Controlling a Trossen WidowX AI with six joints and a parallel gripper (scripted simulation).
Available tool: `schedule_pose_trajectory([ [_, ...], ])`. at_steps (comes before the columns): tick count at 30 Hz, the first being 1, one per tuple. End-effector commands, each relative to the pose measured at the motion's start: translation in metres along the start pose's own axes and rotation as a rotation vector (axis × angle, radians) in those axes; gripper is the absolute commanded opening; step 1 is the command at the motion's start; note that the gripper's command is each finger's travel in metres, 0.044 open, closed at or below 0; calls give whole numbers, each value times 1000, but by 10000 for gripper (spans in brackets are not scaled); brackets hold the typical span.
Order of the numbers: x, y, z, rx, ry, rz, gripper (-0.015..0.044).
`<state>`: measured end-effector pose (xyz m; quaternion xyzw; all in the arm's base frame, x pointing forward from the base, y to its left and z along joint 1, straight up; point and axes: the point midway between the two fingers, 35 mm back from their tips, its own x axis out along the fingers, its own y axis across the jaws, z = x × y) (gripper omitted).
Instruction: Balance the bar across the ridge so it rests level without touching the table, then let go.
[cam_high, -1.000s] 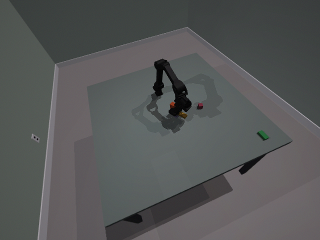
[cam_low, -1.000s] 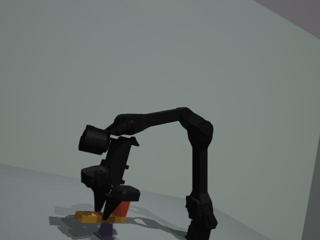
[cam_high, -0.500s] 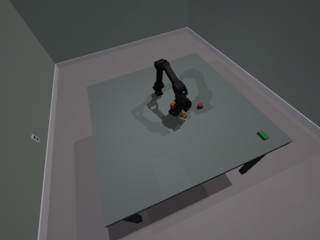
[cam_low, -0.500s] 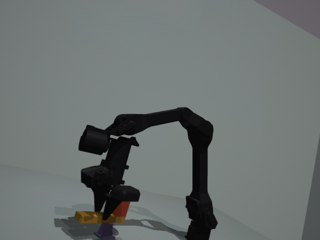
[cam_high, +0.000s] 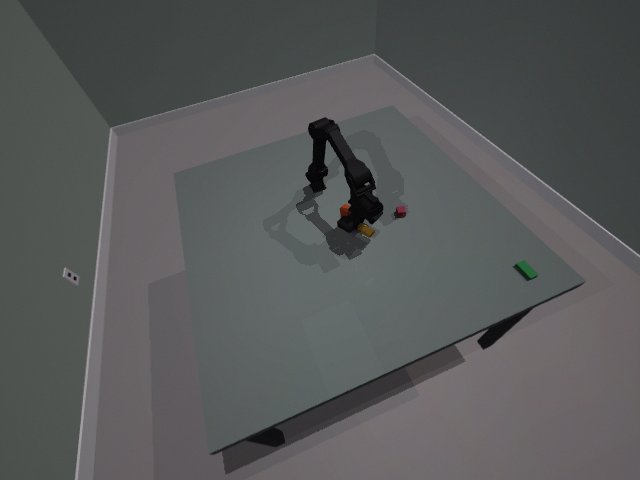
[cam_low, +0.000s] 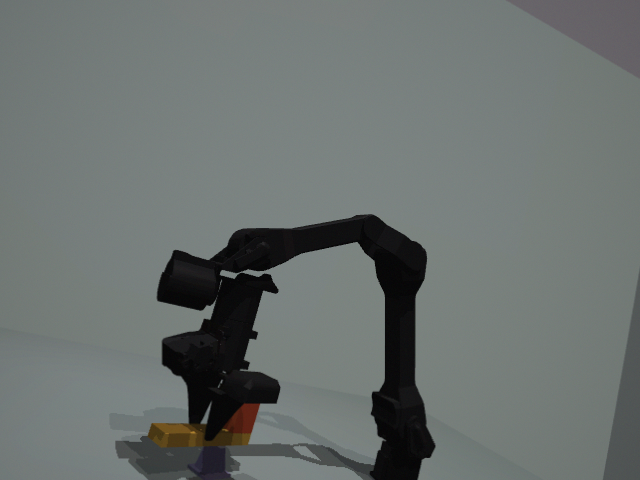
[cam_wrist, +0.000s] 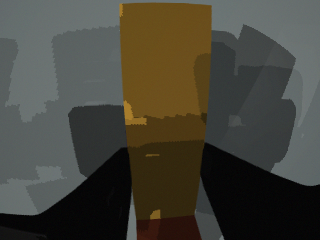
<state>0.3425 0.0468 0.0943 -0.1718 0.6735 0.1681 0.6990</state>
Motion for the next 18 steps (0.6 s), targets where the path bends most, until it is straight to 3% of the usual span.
schedule_pose_trajectory([
  [1, 3, 1, -1, 0, 5, 3, 0],
  [18, 5, 1, 0, 0, 5, 3, 0],
])
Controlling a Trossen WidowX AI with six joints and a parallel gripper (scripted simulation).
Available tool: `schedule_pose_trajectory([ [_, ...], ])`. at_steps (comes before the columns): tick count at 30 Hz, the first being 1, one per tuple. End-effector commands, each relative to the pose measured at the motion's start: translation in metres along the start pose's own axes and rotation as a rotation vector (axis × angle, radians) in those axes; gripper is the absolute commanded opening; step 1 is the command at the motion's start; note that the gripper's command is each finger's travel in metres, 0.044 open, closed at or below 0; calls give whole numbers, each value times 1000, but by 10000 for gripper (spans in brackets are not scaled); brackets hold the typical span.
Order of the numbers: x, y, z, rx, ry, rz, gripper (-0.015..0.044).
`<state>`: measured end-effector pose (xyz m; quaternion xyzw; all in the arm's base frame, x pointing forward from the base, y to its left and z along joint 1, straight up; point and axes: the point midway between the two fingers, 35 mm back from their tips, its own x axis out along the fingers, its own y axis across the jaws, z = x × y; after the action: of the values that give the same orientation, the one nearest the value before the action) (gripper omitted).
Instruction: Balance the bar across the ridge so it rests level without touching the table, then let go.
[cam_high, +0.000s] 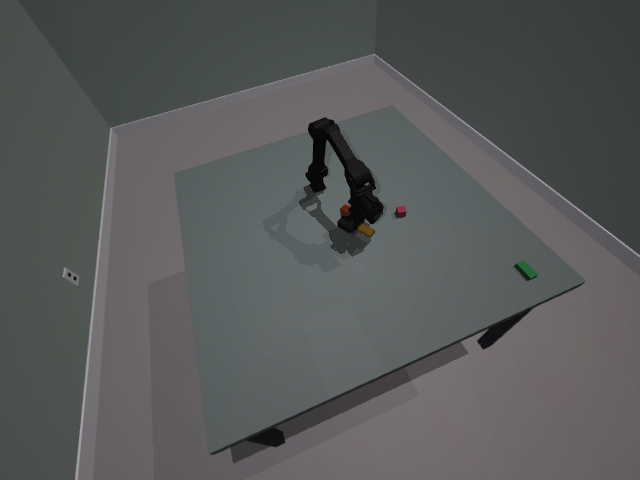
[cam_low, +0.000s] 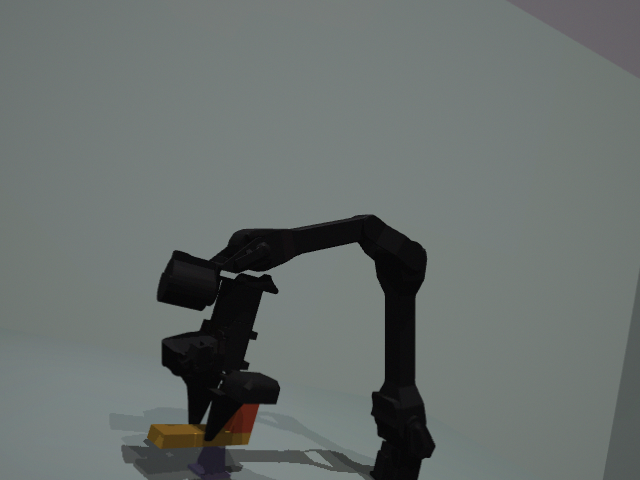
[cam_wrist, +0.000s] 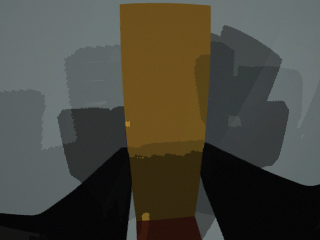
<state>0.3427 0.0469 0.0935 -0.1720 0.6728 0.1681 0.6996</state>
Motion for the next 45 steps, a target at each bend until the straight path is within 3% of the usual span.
schedule_pose_trajectory([
  [1, 4, 1, -1, 1, 6, 4, 0],
  [45, 0, 0, 0, 0, 1, 1, 0],
])
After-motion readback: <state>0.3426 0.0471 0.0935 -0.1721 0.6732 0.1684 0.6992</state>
